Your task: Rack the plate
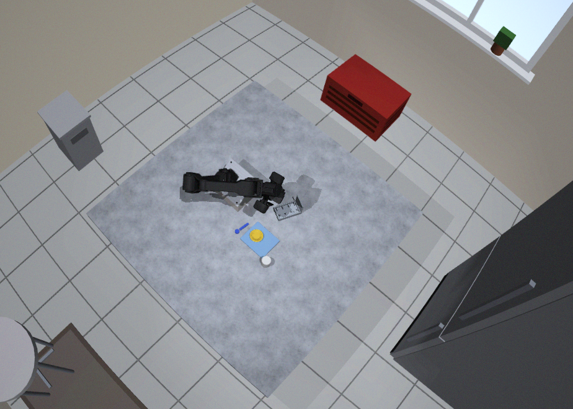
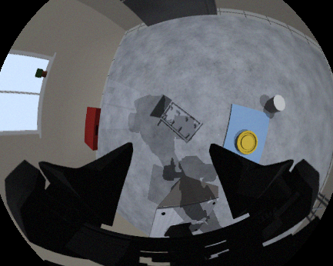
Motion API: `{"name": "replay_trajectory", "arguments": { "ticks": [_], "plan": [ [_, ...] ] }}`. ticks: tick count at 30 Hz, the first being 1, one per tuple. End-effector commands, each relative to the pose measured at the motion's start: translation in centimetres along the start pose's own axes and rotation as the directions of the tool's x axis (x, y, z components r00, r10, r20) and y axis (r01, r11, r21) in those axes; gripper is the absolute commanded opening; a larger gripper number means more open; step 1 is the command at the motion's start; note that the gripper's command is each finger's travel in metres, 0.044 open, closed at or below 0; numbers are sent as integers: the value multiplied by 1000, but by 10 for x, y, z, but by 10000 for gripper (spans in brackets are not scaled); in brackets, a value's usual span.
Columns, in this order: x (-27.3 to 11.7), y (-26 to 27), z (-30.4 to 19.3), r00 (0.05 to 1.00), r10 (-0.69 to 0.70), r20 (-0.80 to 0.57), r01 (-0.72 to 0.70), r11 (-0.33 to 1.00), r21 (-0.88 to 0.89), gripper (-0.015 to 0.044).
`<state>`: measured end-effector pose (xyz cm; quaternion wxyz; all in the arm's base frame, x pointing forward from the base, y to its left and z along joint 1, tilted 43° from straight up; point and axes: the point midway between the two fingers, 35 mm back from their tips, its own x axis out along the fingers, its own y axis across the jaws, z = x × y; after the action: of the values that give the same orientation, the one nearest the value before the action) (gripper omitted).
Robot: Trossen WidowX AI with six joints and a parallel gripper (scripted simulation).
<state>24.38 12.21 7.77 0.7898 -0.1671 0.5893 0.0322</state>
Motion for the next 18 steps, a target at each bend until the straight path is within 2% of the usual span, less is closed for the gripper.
{"name": "replay_trajectory", "arguments": {
  "ticks": [1, 12, 15, 18],
  "plan": [
    [18, -45, 8, 989, -142, -37, 143, 989, 27, 400],
    [53, -158, -10, 871, -430, -237, 448, 893, 27, 400],
    [59, -185, -22, 821, -484, -302, 509, 861, 4, 400],
    [62, -188, -25, 809, -495, -318, 521, 853, -2, 400]
  ]
}}
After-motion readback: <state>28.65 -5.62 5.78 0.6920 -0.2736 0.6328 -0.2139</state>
